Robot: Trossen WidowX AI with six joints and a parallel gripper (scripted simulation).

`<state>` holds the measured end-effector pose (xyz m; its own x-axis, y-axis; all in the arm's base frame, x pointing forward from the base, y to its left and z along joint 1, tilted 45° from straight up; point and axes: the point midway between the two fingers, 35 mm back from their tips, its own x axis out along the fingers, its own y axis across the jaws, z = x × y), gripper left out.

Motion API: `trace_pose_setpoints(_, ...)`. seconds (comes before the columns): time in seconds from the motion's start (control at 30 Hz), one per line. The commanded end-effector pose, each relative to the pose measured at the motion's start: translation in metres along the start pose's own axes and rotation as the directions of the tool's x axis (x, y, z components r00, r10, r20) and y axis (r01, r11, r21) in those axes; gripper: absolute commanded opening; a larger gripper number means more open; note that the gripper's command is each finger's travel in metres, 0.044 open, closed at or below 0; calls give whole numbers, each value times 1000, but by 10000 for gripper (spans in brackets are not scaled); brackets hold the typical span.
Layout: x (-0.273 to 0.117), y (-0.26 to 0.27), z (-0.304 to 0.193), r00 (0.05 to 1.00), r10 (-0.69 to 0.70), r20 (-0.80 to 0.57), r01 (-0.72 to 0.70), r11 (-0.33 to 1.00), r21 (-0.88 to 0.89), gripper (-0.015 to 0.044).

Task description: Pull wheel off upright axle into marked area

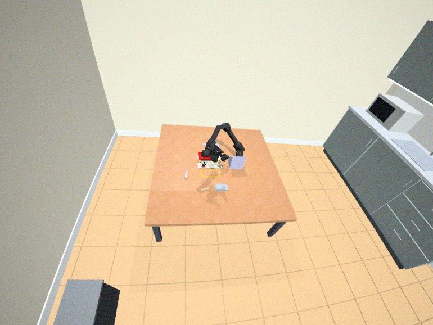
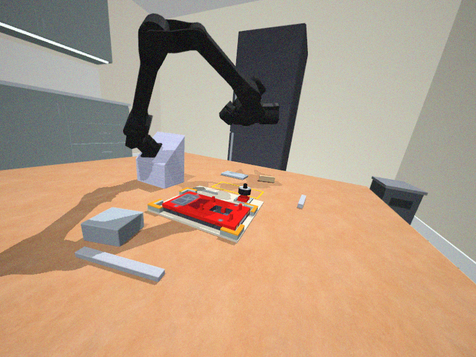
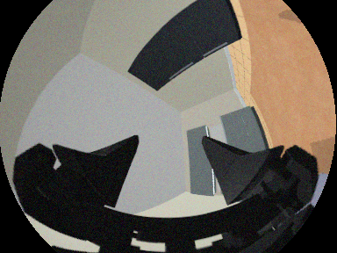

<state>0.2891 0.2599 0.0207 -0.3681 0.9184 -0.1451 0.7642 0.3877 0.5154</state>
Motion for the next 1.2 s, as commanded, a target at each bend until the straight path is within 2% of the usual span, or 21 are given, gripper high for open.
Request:
trace_pose_setpoints(0.0,0,-1,1,1000,-7,7,7,1000,-1,374)
trace_pose_setpoints(0.1,-6,-13,14,988,-111,111,112,994,-1,300)
trace_pose_setpoints(0.23,-23,-33,36,916,-288,279,292,956,26,300)
trace_pose_setpoints(0.4,-57,-56,57,745,-488,455,499,860,106,300)
trace_pose_setpoints(0.57,-102,-72,69,500,-647,576,661,714,229,300)
trace_pose_setpoints(0.77,-165,-81,70,144,-762,631,772,486,411,300)
trace_pose_setpoints(0.93,-221,-78,59,-170,-782,600,778,267,569,300)
trace_pose_setpoints(1.07,-264,-67,42,-410,-744,527,722,88,686,300)
trace_pose_setpoints(1.1,-272,-64,38,-457,-731,507,705,51,708,300)
trace_pose_setpoints(1.17,-279,-61,35,-493,-719,490,689,22,725,300)
